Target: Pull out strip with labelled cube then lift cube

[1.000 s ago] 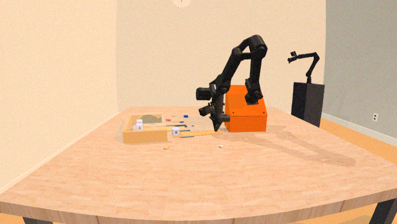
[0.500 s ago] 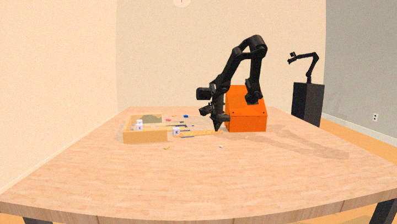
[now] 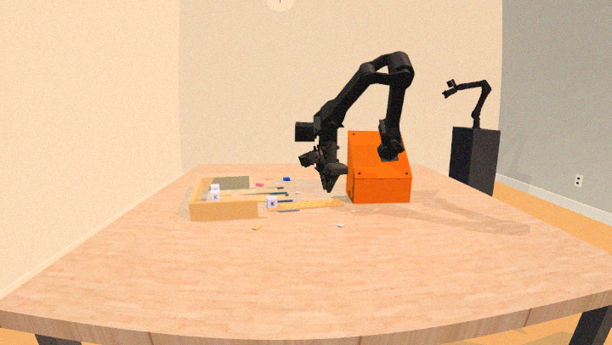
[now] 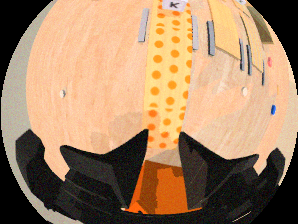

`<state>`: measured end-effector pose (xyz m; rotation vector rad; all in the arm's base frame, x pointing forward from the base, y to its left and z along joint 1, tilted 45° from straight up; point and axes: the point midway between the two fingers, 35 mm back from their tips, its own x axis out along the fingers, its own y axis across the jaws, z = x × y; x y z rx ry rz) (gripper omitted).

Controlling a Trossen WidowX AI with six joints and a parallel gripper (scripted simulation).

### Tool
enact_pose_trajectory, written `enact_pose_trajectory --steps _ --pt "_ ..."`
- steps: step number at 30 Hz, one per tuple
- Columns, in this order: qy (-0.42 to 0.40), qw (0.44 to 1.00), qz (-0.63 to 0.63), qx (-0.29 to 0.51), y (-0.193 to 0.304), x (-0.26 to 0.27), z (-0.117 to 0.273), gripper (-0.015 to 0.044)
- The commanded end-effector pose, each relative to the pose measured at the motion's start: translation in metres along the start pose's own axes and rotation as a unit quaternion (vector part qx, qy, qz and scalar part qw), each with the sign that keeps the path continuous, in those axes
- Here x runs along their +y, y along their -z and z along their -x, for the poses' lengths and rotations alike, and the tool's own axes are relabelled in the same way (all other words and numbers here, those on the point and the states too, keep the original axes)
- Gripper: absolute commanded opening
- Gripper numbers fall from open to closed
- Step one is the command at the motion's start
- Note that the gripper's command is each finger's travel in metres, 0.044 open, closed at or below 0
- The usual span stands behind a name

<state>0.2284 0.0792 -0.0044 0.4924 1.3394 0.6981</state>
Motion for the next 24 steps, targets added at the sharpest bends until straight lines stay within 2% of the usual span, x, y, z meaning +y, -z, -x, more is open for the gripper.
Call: enact_pose_trajectory --steps 1,9,24 --pt "-0.001 1.000 0.003 -0.002 -0.015 0.000 0.002 0.0236" --pt "-0.001 1.000 0.003 -0.002 -0.045 -0.001 0.006 0.0440" --pt "0.000 1.000 0.005 -0.003 -0.102 -0.002 0.013 0.0440"
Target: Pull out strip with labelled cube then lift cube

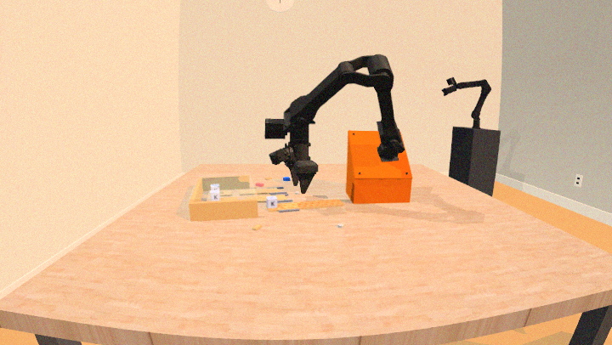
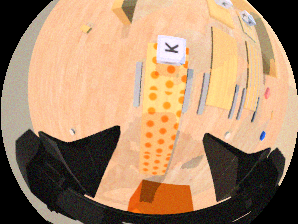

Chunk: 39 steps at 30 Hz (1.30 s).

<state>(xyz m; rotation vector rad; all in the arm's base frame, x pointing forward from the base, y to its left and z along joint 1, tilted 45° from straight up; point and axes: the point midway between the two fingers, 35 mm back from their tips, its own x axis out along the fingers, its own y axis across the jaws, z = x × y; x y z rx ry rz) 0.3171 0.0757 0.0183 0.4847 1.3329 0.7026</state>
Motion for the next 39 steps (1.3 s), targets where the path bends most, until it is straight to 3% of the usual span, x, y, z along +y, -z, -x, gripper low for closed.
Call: enact_pose_trajectory --steps 1,21,28,39 --pt "-0.001 1.000 0.000 -0.002 -0.015 0.000 0.002 0.0440" --pt "-0.001 1.000 0.001 -0.003 -0.086 0.000 0.012 0.0440" --pt "0.000 1.000 0.001 -0.003 -0.087 0.000 0.004 0.0256" --pt "-0.001 1.000 0.001 -0.003 -0.087 0.000 -0.015 0.0250"
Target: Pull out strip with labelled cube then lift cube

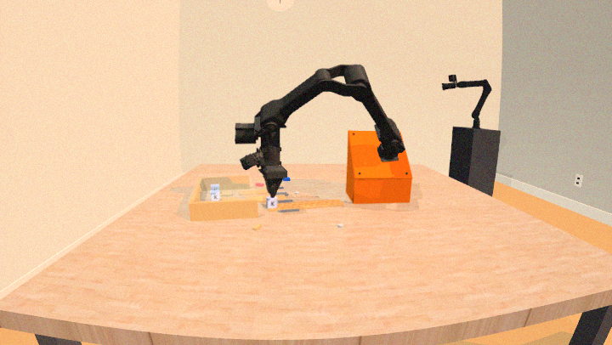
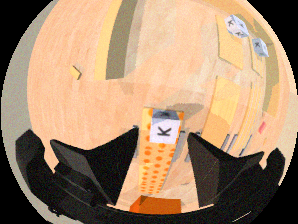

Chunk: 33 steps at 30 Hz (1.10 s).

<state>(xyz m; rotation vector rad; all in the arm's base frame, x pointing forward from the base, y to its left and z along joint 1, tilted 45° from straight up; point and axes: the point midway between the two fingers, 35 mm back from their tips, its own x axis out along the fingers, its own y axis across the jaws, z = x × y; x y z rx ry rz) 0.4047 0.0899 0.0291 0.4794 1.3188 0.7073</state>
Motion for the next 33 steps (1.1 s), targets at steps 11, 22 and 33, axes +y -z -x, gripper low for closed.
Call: enact_pose_trajectory --steps 11,22,33 --pt "-0.001 1.000 -0.004 0.001 0.002 -0.001 -0.023 0.0250" --pt "-0.004 1.000 -0.001 0.001 0.001 0.002 -0.032 0.0224" --pt "-0.004 1.000 -0.001 0.001 0.001 0.002 -0.032 0.0111"
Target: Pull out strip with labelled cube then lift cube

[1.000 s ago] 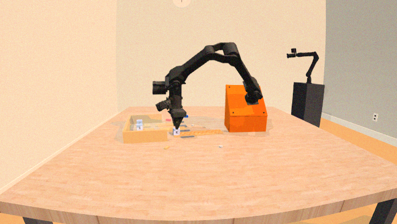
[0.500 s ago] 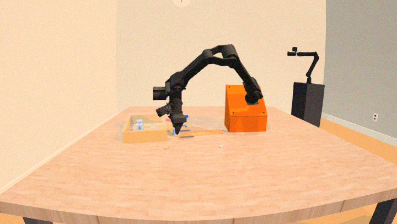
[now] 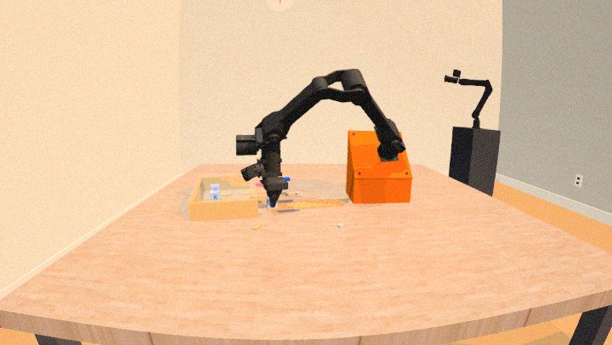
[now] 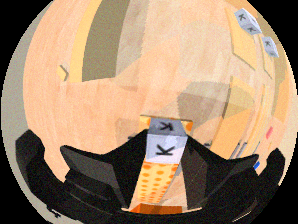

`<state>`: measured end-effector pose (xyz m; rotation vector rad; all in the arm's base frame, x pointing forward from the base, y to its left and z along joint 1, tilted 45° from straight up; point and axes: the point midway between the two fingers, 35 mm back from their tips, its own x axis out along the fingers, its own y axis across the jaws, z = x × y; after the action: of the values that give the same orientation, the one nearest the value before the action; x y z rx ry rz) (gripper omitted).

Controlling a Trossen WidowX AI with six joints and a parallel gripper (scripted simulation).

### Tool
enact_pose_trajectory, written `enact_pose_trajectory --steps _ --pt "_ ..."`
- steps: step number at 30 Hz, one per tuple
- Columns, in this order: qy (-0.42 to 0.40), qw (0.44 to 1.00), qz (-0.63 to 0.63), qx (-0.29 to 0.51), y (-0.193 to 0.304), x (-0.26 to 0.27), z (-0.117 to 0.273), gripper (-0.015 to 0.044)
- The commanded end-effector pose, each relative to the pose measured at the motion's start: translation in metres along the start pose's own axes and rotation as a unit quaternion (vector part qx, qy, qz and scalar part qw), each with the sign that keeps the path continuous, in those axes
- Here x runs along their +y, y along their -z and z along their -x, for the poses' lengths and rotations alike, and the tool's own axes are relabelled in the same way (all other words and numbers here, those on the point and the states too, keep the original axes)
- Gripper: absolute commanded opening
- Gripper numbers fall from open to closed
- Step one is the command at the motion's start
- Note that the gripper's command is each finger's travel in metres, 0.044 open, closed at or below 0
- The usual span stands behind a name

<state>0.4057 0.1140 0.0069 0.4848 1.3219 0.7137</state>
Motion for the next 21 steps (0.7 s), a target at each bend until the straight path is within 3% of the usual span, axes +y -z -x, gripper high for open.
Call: enact_pose_trajectory --steps 1,5,21 --pt "0.000 1.000 0.000 0.000 0.000 0.000 0.000 0.0085" --pt "0.001 1.000 0.000 0.000 0.005 0.000 0.005 0.0000" --pt "0.003 1.000 -0.005 0.001 0.061 -0.002 0.044 0.0000"
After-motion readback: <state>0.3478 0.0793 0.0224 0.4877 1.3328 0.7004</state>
